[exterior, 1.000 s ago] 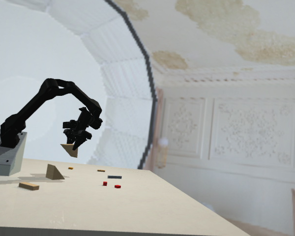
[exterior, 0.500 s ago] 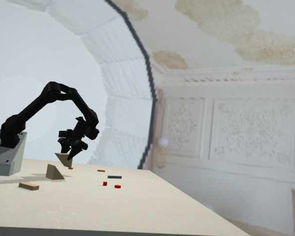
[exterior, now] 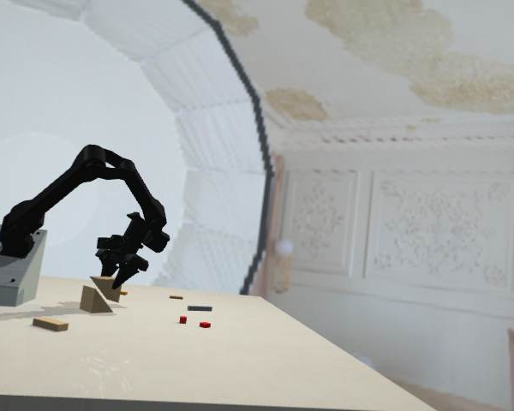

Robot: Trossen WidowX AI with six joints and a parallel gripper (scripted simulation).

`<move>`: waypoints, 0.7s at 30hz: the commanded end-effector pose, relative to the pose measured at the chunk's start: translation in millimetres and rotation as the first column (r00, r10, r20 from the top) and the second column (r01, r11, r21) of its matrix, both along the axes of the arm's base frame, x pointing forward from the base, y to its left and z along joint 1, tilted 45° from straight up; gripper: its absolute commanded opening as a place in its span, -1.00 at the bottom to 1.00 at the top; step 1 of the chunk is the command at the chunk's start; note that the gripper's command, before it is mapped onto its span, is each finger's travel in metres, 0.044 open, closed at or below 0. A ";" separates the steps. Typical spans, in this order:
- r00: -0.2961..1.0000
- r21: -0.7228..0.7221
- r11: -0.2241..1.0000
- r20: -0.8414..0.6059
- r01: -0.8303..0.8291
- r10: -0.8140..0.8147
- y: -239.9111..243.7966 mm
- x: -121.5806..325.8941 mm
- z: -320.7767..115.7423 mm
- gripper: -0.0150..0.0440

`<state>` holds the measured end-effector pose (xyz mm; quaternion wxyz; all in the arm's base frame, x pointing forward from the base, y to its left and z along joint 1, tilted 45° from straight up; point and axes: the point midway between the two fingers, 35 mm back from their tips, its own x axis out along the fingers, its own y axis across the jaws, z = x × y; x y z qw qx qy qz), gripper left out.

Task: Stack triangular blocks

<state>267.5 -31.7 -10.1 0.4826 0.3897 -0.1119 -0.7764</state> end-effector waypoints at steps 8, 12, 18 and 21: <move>1.000 -0.001 1.000 -0.003 -0.004 0.004 -1.8 -0.3 -0.4 -0.49; 1.000 -0.002 1.000 -0.004 -0.006 0.006 -2.1 -0.2 -0.3 -0.49; 1.000 -0.003 1.000 -0.004 -0.008 0.007 -2.3 0.1 -0.2 -0.49; 1.000 -0.003 1.000 -0.004 -0.008 0.008 -2.4 0.1 -0.1 -0.49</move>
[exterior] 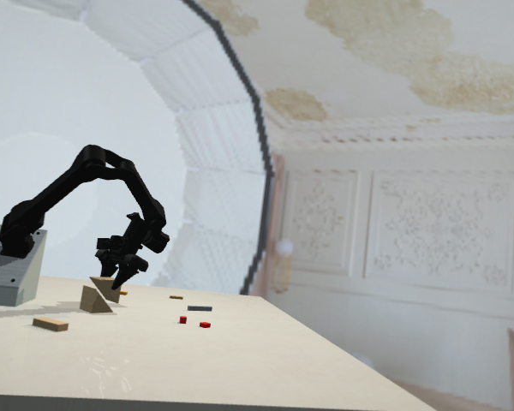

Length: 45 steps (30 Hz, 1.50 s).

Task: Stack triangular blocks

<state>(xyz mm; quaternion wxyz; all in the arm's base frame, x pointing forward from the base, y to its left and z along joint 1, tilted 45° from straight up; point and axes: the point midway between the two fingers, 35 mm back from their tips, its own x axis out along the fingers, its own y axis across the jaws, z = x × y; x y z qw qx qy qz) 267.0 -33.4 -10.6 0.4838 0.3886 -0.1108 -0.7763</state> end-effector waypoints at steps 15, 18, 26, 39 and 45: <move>1.000 -0.012 1.000 -0.003 -0.002 0.002 -6.9 -0.8 -3.5 -0.49; 1.000 -0.015 1.000 -0.003 -0.001 0.001 -8.6 -1.2 -4.6 -0.49; 1.000 -0.021 1.000 -0.004 0.002 -0.002 -12.9 -2.5 -7.4 -0.49; 1.000 -0.031 0.999 -0.006 0.006 -0.006 -19.5 -5.0 -11.7 -0.49; 1.000 -0.032 0.999 -0.006 0.007 -0.007 -20.1 -5.3 -12.1 -0.49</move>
